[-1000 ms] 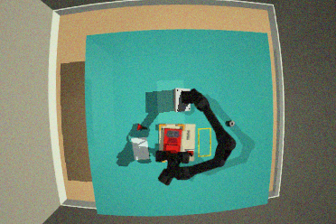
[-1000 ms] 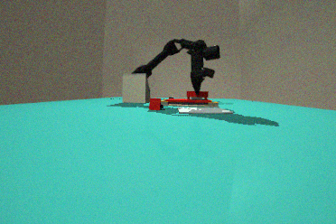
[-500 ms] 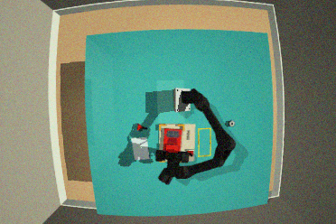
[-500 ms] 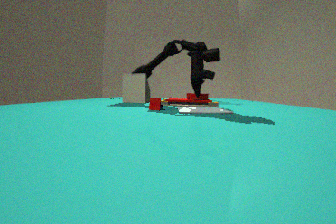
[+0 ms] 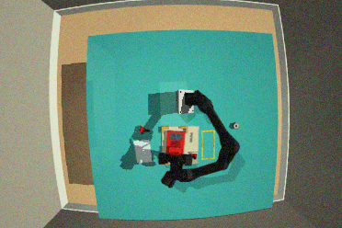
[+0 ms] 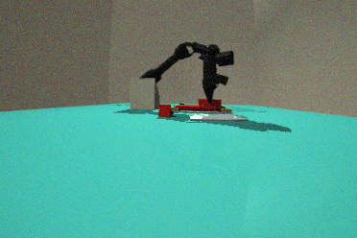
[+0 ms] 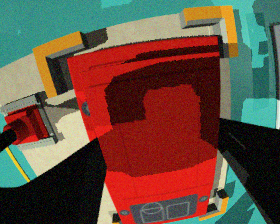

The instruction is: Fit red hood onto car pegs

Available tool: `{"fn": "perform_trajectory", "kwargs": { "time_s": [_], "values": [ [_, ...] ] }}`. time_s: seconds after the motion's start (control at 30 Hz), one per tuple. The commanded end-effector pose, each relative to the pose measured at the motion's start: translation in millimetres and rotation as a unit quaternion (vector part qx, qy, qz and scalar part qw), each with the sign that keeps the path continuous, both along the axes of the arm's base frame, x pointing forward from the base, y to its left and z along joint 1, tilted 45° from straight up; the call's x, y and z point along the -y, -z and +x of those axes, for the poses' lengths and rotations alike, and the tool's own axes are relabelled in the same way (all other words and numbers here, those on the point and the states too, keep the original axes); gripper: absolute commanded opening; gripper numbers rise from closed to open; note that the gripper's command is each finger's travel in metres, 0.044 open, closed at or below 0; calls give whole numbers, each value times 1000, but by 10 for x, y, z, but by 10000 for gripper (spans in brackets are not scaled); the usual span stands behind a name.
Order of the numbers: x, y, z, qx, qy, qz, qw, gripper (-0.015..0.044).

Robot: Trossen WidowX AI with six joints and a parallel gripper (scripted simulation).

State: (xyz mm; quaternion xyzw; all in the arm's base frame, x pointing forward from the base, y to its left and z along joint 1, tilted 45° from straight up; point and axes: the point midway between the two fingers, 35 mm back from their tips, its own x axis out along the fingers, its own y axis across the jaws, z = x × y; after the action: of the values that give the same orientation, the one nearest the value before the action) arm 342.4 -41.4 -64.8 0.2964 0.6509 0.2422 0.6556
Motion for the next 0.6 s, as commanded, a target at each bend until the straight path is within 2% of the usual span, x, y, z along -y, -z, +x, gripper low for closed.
{"fn": "perform_trajectory", "kwargs": {
  "time_s": [0.0,0.17,0.33,0.57],
  "values": [
    [0,0,0,0,0,0,1000,315],
    [0,0,0,0,0,0,1000,440],
    [94,-83,12,-1,-1,-1,1000,440],
    [521,-514,-7,-6,-6,0,1000,440]
  ]
}}
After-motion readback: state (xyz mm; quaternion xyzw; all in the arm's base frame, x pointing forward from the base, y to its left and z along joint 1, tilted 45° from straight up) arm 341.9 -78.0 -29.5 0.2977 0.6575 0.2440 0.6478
